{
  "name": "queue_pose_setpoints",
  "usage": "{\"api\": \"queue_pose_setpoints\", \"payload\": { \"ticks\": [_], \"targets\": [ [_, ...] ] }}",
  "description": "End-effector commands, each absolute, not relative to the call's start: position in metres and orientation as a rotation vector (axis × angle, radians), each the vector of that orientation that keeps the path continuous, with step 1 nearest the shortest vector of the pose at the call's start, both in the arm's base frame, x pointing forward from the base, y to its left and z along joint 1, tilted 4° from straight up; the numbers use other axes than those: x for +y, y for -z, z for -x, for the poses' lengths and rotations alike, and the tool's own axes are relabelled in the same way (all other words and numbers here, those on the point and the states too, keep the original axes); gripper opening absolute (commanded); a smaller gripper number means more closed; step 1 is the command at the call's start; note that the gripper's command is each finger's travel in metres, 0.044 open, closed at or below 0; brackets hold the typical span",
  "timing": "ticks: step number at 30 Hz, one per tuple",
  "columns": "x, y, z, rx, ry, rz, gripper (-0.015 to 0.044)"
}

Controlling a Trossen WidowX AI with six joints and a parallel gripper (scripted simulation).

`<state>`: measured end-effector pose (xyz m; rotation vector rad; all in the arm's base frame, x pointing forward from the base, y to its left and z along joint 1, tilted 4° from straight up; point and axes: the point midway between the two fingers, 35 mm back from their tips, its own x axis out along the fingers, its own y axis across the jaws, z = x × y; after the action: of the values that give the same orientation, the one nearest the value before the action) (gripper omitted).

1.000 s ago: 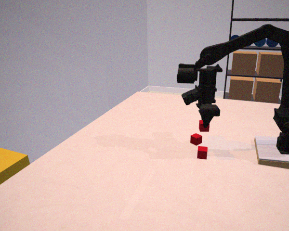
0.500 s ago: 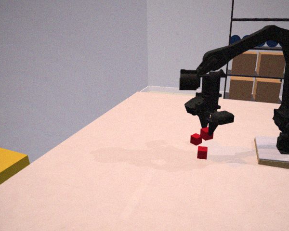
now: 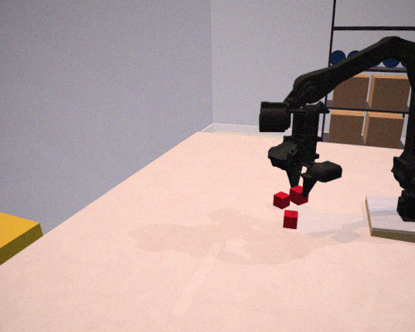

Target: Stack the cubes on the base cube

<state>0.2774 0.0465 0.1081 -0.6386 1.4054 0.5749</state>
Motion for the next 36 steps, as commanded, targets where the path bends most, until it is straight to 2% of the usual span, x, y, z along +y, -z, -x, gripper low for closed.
{"api": "queue_pose_setpoints", "payload": {
  "ticks": [1,15,36],
  "targets": [
    [0.046,-0.107,-0.278,1.403,-0.574,0.646,0.0105],
    [0.045,-0.082,-0.28,1.402,-0.577,0.649,0.0105],
    [0.045,-0.08,-0.28,1.403,-0.574,0.646,0.0105]
  ]
}}
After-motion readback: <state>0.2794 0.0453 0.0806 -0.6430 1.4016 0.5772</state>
